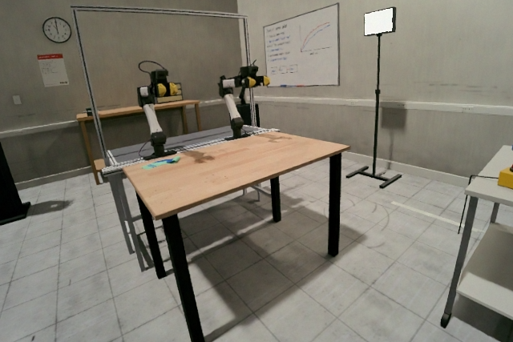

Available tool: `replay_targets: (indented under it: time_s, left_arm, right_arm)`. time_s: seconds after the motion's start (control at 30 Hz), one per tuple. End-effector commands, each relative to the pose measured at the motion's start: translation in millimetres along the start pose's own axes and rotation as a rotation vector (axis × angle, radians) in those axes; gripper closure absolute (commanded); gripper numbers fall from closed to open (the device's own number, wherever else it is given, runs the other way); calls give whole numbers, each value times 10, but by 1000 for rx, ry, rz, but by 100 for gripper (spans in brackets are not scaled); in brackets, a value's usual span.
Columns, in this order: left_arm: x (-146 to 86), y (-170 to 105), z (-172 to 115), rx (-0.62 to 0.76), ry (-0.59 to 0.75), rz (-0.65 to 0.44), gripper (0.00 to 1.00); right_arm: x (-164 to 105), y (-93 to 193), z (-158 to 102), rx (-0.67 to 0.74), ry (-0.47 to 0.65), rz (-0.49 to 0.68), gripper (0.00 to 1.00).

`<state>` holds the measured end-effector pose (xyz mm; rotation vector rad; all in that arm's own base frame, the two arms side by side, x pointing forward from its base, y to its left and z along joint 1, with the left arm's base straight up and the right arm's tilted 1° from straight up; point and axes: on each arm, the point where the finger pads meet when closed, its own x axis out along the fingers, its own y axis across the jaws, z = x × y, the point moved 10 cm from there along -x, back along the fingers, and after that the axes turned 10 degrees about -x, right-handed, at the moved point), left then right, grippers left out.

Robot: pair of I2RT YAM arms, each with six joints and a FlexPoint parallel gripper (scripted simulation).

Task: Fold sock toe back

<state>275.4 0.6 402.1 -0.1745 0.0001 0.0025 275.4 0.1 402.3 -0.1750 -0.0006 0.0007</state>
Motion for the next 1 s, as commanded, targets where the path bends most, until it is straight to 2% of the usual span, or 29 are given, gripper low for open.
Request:
replay_targets:
  time_s: [0.0,0.97]
  left_arm:
    - [-11,-4,-54,-8,11,-10,0]
    - [-14,21,-43,-8,5,0,0]
  right_arm:
    - [32,-14,-115,12,39,-14,61]
    - [18,-26,-100,13,33,-19,61]
